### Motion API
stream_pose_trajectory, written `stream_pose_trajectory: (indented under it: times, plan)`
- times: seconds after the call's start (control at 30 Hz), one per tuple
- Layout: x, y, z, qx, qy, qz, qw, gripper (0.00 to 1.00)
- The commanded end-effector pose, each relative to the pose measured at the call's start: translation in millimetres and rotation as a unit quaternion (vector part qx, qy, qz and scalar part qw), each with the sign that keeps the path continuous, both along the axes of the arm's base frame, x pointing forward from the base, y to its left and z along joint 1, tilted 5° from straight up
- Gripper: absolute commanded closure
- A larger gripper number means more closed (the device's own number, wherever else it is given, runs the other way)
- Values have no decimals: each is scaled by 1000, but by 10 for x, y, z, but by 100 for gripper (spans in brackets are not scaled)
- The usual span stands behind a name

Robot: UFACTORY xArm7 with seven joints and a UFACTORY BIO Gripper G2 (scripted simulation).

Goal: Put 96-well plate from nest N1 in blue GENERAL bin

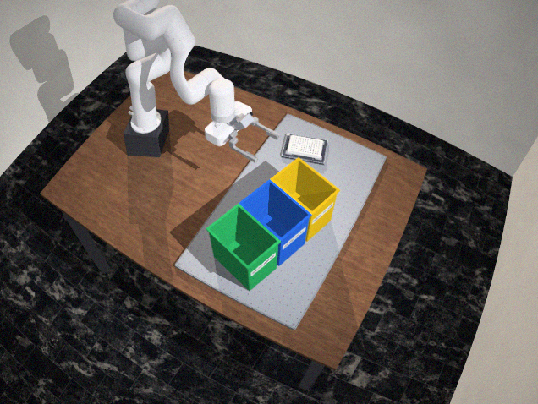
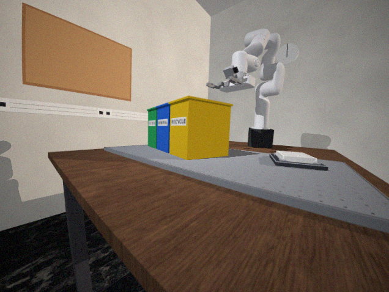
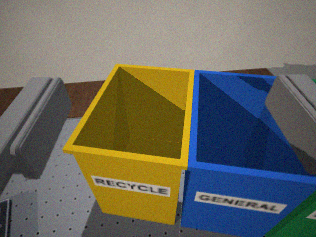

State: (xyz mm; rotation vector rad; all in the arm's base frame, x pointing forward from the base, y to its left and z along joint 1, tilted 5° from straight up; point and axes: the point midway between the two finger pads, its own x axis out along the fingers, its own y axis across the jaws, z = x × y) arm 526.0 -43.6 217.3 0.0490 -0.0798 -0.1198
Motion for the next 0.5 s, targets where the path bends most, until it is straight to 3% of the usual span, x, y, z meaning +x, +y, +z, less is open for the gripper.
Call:
stream_pose_trajectory:
  times: [0.0,0.47]
  plan:
    - [-67,177,14,-10,-5,52,999,63]
    - [-115,294,7,-10,-5,52,999,63]
